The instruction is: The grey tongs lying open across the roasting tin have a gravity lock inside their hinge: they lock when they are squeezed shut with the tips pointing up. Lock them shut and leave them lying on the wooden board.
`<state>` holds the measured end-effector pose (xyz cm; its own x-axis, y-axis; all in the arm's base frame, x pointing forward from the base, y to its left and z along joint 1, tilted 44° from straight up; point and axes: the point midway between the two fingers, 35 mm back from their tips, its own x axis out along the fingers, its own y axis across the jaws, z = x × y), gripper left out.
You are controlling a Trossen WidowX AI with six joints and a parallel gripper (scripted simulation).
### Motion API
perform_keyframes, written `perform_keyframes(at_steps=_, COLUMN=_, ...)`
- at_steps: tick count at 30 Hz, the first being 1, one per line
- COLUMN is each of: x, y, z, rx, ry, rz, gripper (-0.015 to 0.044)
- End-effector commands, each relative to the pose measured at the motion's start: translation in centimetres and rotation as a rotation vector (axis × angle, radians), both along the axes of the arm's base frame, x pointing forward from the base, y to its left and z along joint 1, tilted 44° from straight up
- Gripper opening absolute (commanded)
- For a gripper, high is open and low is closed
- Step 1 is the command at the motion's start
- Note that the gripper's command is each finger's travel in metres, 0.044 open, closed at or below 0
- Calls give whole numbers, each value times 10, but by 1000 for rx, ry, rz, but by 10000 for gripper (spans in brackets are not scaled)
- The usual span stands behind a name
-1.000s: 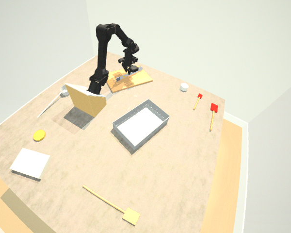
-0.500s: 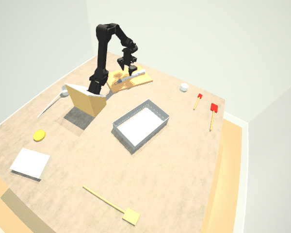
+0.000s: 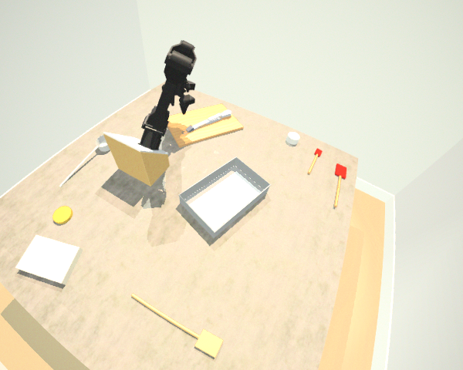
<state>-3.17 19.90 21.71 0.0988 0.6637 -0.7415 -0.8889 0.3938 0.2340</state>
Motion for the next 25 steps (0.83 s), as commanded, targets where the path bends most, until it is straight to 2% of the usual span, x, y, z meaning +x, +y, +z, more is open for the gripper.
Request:
perform_keyframes(at_steps=1, x=-4, y=-25, z=-7, rx=26, ry=-9, rz=-1, gripper=440)
perform_keyframes(at_steps=8, x=-5, y=-37, z=-7, rx=47, ry=-10, rz=6, gripper=440)
perform_keyframes(at_steps=16, x=-9, y=-61, z=28, rx=36, ry=-10, rz=10, gripper=440)
perform_keyframes(at_steps=25, x=-9, y=-61, z=29, rx=37, ry=-11, rz=10, gripper=440)
